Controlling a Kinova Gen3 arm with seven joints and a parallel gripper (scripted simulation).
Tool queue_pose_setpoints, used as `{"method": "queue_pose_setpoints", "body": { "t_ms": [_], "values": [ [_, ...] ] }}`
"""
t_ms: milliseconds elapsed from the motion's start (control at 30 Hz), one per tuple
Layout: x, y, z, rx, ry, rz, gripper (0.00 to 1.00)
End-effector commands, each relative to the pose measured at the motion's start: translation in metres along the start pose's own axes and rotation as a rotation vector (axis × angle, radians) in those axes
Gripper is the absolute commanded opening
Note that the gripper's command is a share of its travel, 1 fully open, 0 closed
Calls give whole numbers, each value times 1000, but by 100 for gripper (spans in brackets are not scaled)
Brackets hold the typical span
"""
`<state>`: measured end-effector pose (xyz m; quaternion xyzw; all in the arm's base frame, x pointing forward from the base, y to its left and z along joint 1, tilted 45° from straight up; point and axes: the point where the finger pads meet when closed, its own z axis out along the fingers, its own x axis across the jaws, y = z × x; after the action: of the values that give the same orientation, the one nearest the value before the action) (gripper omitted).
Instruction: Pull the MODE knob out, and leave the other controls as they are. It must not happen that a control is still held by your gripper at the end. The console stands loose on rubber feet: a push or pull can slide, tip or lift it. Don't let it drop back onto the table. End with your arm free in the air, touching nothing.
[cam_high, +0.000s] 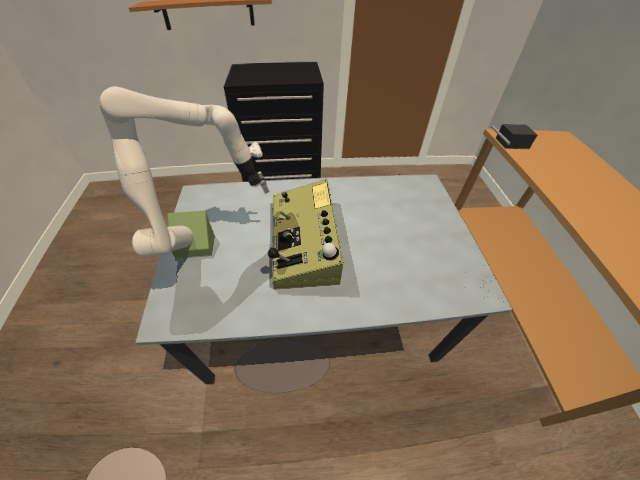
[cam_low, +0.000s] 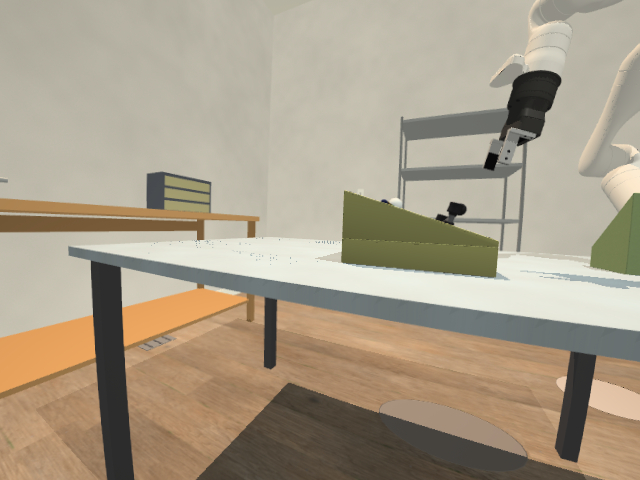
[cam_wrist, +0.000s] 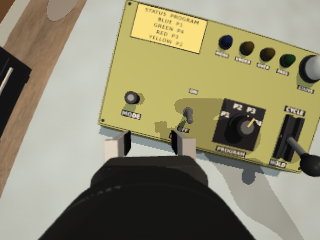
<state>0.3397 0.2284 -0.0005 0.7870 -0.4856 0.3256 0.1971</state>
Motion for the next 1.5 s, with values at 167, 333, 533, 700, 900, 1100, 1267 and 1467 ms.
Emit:
{"method": "queue_pose_setpoints", "body": {
  "t_ms": [167, 333, 533, 700, 900, 1100, 1267, 1467],
  "values": [
    [2, 3, 0, -7, 2, 17, 100],
    [2, 3, 0, -7, 2, 17, 100],
    [2, 3, 0, -7, 2, 17, 100],
    [2, 3, 0, -7, 2, 17, 100],
    [2, 3, 0, -7, 2, 17, 100],
    [2, 3, 0, -7, 2, 17, 100],
    [5, 3, -1, -6, 3, 18, 100],
    [94, 3, -17, 22, 15, 26, 100]
  ]
}}
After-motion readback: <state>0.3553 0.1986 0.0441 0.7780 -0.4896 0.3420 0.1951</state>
